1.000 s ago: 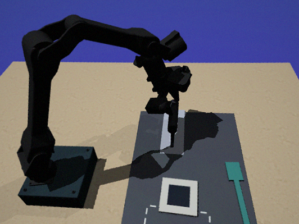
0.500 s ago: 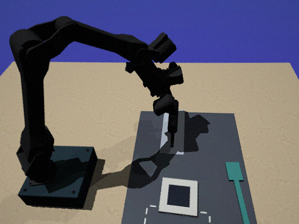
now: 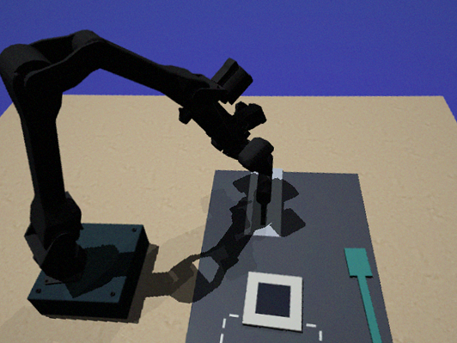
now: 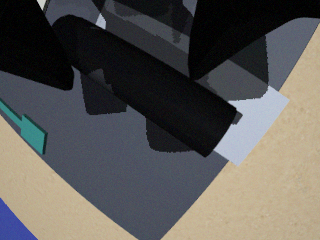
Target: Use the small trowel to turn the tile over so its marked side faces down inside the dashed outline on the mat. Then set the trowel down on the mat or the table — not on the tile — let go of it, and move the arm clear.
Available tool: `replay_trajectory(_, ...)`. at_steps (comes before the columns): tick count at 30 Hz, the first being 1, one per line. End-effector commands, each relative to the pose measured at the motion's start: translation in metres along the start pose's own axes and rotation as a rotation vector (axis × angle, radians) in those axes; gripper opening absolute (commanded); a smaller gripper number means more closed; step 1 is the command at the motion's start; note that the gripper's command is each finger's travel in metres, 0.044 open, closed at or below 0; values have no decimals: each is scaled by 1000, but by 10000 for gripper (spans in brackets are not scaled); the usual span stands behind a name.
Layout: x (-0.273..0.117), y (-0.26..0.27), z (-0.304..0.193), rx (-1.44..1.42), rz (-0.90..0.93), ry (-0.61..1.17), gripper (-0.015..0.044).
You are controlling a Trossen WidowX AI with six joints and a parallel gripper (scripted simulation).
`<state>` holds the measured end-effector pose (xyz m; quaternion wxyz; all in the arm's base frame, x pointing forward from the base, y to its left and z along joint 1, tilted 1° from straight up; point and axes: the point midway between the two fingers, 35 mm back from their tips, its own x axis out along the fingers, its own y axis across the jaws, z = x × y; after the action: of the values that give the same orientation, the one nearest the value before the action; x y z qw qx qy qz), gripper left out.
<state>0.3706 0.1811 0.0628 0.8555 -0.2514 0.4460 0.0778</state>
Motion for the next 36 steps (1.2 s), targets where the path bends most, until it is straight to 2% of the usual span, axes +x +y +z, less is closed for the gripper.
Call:
replay_trajectory(1, -1, -1, -4, -137, -30, -30, 300)
replay_trajectory(24, -7, -5, -35, -864, -218, -95, 300)
replay_trajectory(36, -1, -7, -34, -881, -225, -95, 300)
